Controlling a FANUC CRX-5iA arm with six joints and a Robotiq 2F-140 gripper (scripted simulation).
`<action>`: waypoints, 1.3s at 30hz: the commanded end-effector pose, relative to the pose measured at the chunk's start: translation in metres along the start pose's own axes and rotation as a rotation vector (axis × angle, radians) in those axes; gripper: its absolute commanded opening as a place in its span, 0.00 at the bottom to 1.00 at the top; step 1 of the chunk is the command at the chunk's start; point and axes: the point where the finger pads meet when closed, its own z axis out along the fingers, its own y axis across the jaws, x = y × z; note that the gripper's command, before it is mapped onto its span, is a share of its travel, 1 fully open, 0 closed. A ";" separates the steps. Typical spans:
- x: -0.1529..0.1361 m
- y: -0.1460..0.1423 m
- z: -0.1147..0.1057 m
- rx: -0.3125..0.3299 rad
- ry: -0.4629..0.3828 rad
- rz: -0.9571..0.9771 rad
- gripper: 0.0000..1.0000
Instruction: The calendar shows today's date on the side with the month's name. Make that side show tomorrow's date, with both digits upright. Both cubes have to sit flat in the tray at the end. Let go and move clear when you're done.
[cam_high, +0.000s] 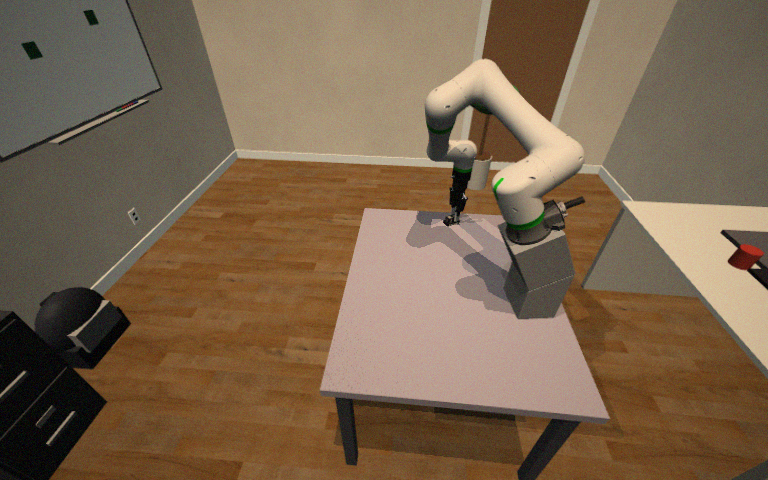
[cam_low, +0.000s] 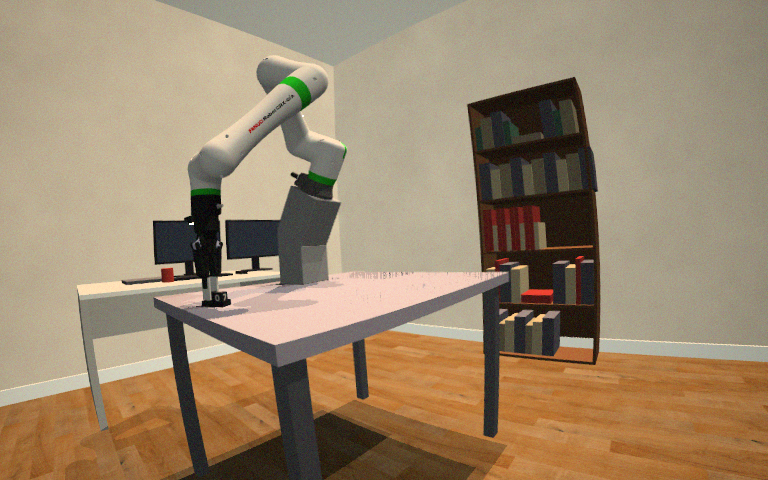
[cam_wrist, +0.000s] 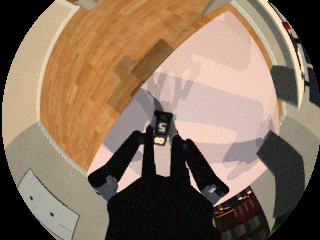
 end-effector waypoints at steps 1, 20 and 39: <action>0.000 0.000 -0.006 0.000 0.000 0.000 0.25; 0.000 0.000 -0.099 0.000 0.000 0.000 0.25; -0.108 -0.007 -0.093 0.000 0.004 -0.026 0.25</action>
